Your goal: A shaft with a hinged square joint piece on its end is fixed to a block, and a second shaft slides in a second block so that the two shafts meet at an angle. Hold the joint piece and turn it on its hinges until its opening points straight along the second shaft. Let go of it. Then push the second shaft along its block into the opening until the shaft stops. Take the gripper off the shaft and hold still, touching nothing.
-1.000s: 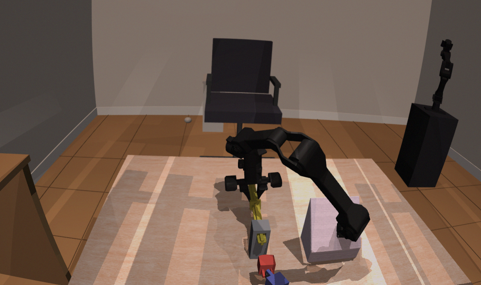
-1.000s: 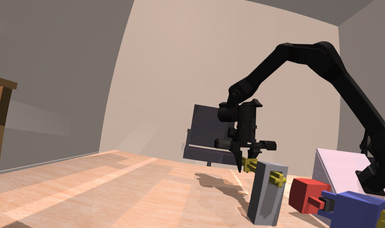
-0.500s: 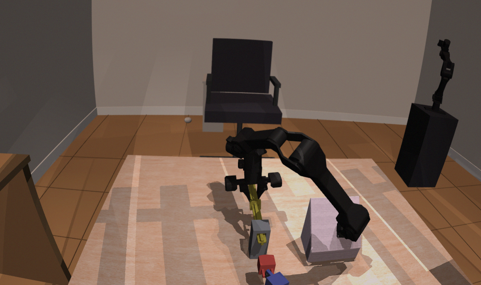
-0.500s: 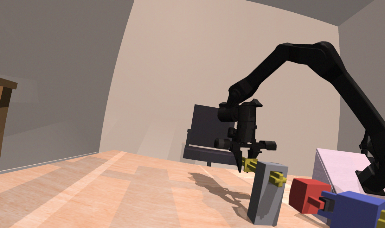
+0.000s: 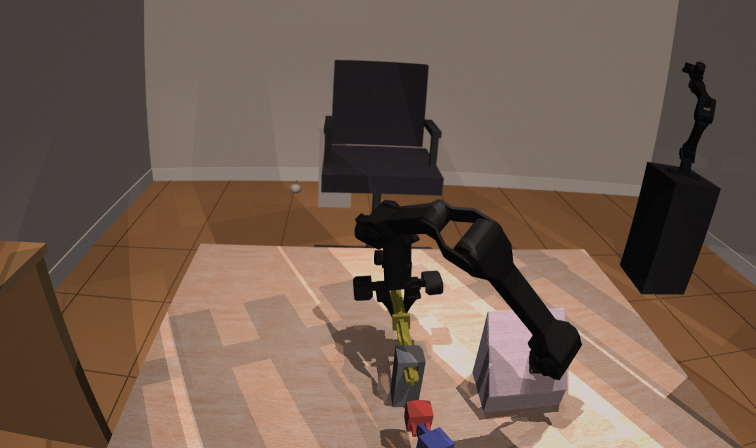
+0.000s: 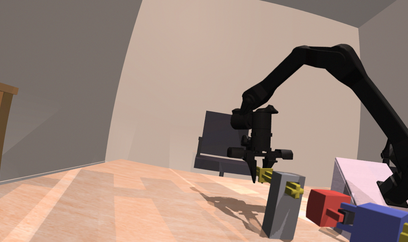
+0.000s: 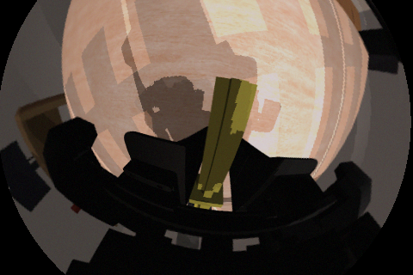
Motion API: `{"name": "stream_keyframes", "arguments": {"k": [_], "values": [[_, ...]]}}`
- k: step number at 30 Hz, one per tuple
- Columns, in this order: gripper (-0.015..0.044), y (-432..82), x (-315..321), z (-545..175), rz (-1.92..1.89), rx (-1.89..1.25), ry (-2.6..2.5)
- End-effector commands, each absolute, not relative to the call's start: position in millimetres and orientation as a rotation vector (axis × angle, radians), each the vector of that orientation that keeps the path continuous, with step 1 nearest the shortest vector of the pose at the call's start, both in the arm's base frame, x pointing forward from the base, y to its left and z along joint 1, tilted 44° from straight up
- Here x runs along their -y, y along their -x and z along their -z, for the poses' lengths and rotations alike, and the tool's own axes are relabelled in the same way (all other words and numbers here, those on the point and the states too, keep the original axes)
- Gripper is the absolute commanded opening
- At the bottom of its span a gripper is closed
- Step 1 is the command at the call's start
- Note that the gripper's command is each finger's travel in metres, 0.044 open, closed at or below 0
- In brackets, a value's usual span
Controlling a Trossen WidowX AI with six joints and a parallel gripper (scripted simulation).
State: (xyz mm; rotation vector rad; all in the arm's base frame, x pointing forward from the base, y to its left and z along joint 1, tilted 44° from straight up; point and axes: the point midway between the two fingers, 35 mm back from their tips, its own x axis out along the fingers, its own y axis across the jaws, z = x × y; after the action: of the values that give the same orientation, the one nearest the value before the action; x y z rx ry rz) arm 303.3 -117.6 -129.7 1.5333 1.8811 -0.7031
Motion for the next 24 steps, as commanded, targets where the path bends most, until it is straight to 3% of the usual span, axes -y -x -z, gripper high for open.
{"name": "stream_keyframes", "arguments": {"k": [1, 24], "values": [[0.0067, -303.3, 117.6, 129.7, 0.703, -1.881, -1.533], [0.0067, -303.3, 117.6, 129.7, 0.703, -1.881, -1.533]]}}
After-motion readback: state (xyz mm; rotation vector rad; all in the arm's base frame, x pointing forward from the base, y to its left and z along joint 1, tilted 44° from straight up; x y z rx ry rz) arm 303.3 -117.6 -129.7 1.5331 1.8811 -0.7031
